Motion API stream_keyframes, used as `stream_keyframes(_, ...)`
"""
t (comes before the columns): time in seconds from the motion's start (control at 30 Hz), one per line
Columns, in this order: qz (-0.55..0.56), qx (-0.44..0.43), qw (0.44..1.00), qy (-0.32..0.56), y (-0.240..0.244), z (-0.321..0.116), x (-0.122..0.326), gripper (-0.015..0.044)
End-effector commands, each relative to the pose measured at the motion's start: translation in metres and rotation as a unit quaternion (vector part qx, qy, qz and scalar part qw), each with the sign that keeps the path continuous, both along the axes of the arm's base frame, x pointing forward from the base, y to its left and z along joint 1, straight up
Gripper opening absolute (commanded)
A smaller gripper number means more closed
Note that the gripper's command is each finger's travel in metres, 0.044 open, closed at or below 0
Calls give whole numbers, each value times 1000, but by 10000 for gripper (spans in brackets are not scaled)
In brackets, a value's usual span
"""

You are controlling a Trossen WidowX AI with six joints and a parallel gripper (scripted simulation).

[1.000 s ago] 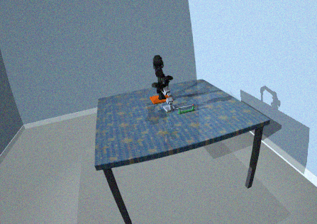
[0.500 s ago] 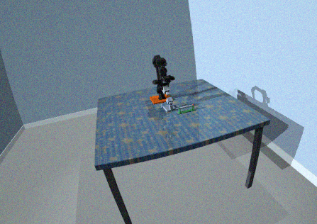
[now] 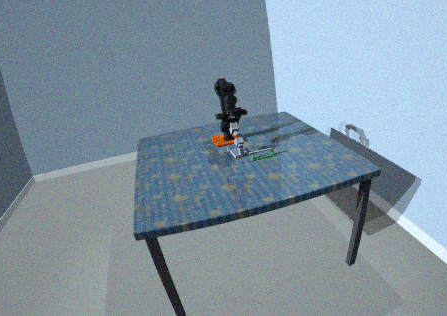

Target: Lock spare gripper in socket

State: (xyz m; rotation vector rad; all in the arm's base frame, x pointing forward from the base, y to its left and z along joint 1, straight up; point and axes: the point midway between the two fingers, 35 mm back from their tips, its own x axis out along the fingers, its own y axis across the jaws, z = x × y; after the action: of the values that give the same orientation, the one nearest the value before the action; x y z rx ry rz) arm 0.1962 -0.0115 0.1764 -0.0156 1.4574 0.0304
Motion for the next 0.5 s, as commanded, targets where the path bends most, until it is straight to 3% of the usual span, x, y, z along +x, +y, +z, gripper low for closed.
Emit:
stream_keyframes(0.0, -3, -2, 1000, -5, 0, -1, 4, 0)
stream_keyframes(0.47, -3, -2, 1000, -7, 0, -12, 19, 0)
